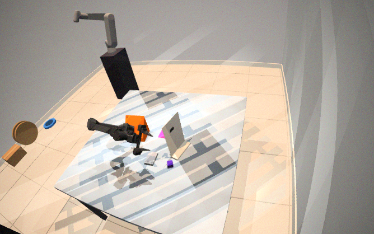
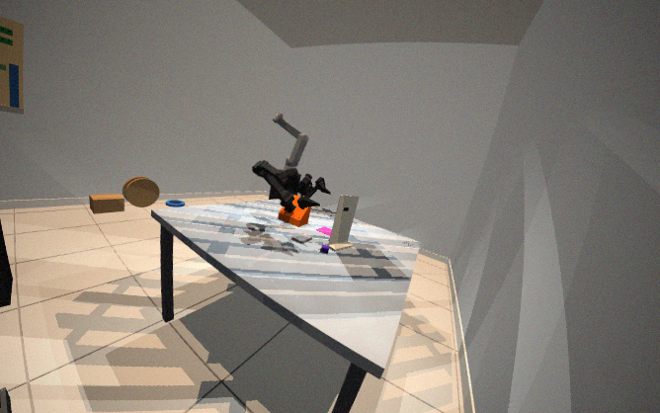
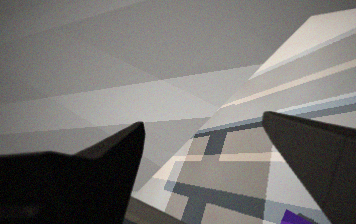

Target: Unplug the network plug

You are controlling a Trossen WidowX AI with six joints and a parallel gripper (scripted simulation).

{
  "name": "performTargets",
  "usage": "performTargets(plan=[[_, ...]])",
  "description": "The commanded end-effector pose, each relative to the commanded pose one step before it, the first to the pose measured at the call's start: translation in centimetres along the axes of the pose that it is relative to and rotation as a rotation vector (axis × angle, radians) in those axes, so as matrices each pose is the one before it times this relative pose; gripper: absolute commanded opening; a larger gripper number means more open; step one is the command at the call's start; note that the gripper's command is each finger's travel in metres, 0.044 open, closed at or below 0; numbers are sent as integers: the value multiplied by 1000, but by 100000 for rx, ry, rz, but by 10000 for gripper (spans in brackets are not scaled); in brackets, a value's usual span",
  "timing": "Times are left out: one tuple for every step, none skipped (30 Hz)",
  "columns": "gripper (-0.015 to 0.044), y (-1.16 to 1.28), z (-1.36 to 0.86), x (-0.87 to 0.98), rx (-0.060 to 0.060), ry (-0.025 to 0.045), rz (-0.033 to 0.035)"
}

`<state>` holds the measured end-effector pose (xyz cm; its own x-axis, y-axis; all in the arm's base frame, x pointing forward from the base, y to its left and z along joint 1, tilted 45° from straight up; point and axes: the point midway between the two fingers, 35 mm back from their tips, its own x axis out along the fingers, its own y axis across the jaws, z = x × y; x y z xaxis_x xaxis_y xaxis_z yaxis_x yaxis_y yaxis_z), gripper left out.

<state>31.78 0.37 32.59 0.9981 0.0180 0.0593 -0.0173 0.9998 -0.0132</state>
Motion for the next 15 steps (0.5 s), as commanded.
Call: performTargets(plan=[[374, 40, -80, 56, 299, 5, 34], [347, 122, -242, 165, 898, 17, 103], [321, 205, -408, 264, 1497, 31, 172], [295, 250, -507, 305, 1830, 43, 210], [269, 248, -516, 284, 1831, 48, 209], [242, 245, -525, 263, 1830, 52, 208], [216, 242, -532, 243, 1829, 57, 207], [190, 237, -539, 222, 1828, 62, 206], [164, 232, -546, 201, 1827, 67, 205], [156, 226, -552, 180, 1826, 72, 203], [156, 219, -556, 159, 1824, 76, 202], [156, 212, -561, 138, 1824, 81, 200], [156, 204, -565, 117, 1823, 85, 199], [156, 195, -567, 96, 1822, 90, 197], [156, 186, -569, 76, 1821, 94, 195]])
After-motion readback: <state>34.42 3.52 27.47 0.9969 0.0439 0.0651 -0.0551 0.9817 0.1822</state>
